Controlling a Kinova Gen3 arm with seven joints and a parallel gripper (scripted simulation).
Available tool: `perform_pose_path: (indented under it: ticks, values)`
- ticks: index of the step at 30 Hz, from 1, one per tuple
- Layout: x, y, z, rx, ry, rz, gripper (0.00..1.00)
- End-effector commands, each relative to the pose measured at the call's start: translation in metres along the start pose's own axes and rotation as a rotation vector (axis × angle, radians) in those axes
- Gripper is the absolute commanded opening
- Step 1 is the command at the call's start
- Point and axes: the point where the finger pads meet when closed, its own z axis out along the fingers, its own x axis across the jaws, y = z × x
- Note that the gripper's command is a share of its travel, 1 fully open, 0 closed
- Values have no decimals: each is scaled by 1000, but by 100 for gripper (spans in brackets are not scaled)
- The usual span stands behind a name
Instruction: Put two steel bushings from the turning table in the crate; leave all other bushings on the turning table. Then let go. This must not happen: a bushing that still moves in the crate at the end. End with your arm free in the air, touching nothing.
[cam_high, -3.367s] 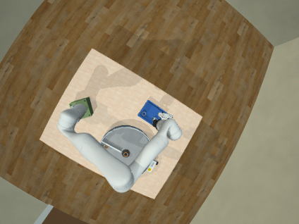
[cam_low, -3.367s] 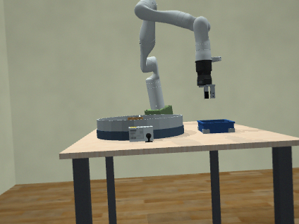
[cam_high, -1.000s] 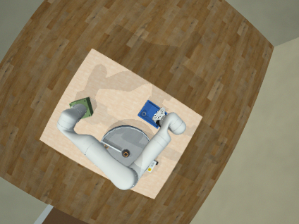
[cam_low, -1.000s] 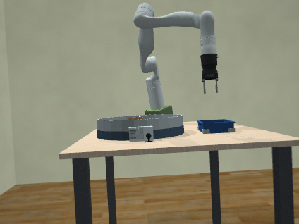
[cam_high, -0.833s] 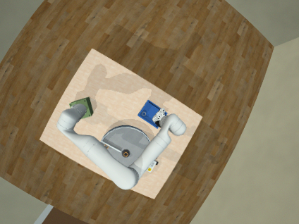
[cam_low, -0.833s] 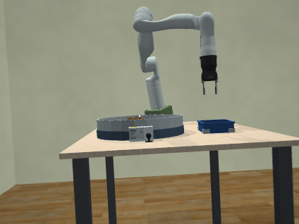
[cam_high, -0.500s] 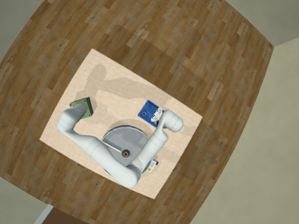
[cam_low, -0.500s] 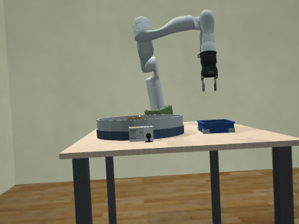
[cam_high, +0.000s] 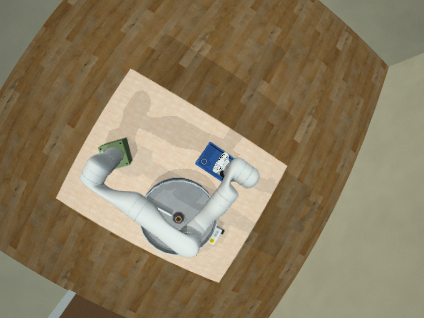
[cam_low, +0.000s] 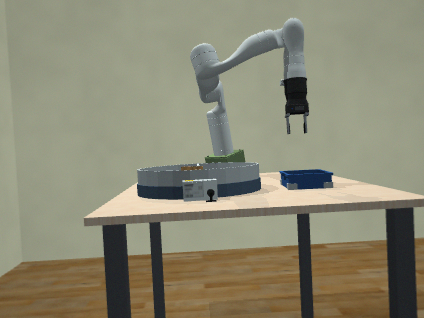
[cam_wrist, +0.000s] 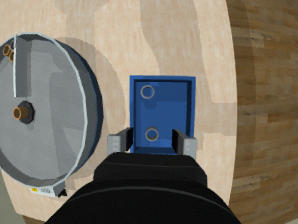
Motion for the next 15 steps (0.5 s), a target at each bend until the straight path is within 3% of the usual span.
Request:
perform_pose_path:
  ticks: [1, 12, 13, 15]
  values:
    - [1, -4, 8, 92, 1, -88, 100]
    - [1, -4, 8, 92, 1, -88, 100]
    - [1, -4, 7, 34, 0, -17, 100]
    - [1, -4, 8, 63, 0, -52, 100]
